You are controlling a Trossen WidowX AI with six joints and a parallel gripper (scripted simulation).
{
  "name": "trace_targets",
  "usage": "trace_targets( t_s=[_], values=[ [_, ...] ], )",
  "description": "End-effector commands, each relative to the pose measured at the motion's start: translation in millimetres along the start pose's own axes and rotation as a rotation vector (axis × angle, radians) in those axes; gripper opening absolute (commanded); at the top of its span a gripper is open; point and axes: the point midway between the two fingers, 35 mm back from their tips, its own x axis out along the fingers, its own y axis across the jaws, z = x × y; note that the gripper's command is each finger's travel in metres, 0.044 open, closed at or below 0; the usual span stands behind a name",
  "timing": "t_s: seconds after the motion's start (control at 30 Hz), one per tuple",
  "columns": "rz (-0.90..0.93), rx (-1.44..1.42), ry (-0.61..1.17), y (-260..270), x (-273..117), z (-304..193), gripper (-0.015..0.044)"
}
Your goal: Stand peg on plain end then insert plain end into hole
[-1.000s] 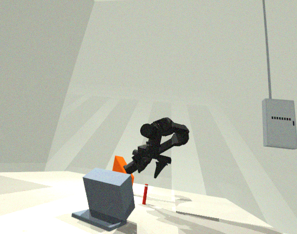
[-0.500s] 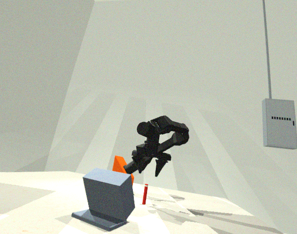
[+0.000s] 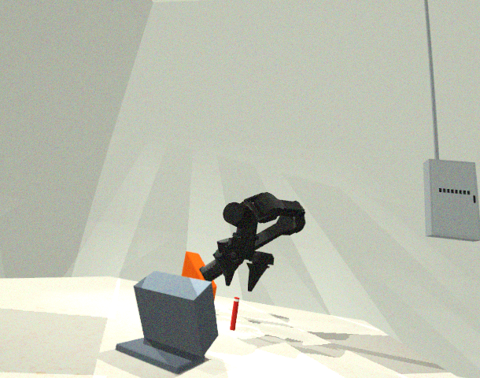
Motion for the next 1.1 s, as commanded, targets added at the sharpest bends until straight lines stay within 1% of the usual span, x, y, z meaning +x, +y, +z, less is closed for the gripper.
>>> trace_targets(
  t_s=[0.0, 1.07],
  values=[
    [-0.001, 0.02, 0.008, -1.9, 3.8, -1.5, 0.044],
    [-0.002, 0.019, 0.005, -1.6, 54.1, -0.6, 0.044]
  ],
)
